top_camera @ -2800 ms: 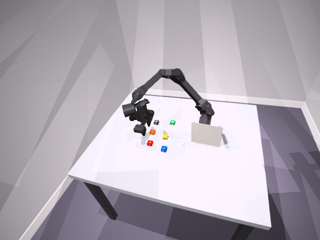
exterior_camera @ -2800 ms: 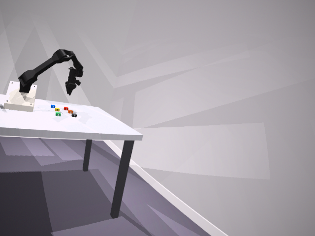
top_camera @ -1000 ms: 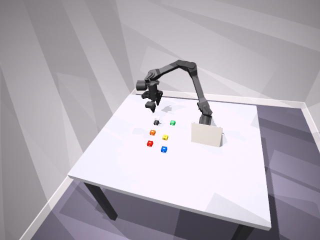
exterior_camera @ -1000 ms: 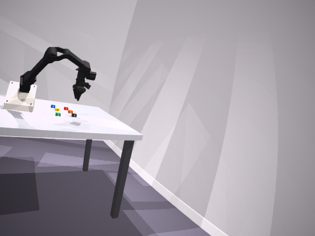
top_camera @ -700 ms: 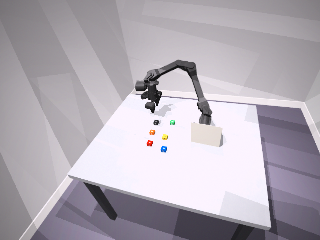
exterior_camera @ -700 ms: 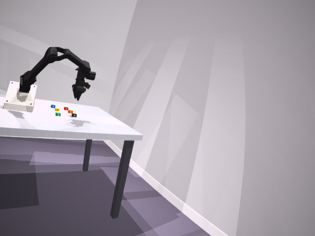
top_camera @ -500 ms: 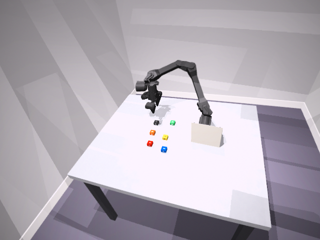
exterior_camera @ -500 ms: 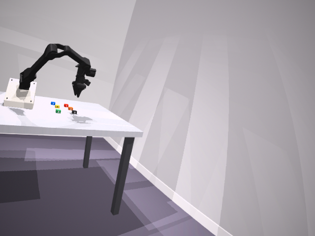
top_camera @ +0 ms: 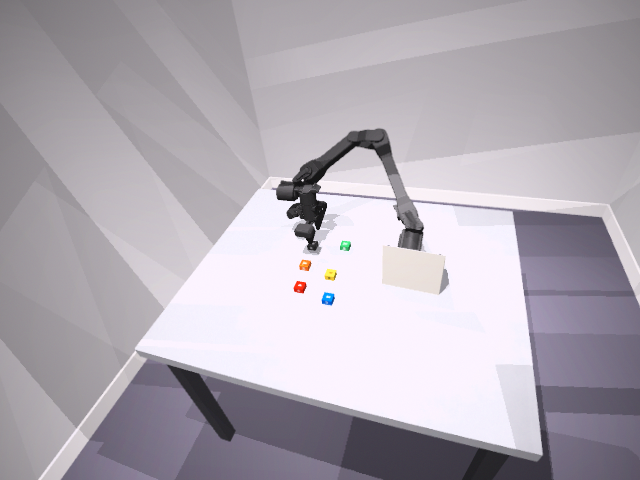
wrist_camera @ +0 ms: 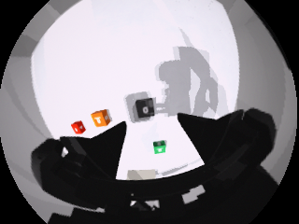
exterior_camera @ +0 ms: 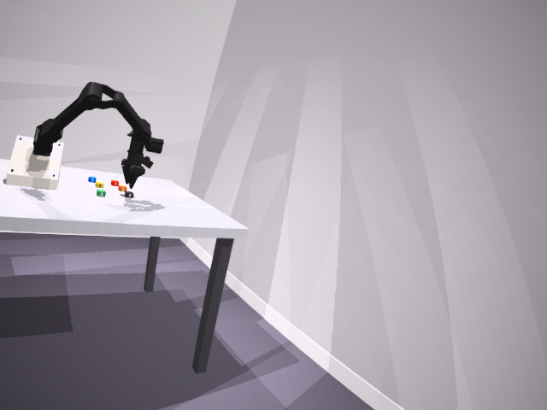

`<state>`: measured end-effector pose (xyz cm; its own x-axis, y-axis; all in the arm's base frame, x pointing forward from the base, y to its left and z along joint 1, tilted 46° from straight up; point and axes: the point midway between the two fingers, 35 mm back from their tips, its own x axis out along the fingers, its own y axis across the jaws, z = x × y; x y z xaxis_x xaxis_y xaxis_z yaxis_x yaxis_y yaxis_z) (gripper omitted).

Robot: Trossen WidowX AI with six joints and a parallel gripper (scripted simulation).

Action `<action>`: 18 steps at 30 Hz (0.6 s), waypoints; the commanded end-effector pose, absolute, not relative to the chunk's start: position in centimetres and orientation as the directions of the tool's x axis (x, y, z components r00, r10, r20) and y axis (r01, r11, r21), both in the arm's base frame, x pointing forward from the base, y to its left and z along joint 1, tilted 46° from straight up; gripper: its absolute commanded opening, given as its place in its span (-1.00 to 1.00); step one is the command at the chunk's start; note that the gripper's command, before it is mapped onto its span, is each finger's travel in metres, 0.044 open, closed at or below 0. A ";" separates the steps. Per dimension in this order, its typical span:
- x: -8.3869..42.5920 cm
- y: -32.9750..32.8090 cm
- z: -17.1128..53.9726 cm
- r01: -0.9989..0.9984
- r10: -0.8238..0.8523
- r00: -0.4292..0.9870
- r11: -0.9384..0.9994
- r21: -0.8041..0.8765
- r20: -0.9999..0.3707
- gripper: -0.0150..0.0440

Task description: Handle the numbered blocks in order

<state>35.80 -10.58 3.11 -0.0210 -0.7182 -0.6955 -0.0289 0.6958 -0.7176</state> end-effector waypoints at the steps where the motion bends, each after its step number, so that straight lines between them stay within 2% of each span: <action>1: 36.0 -10.6 2.8 -0.037 -0.723 -0.003 0.690 -0.723 -0.691 0.86; 18: 36.0 -12.4 1.2 -0.037 -0.723 -0.003 0.690 -0.723 -0.690 0.86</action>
<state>36.25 -11.94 1.67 0.0042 -0.7192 -0.6948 -0.0287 0.6944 -0.7190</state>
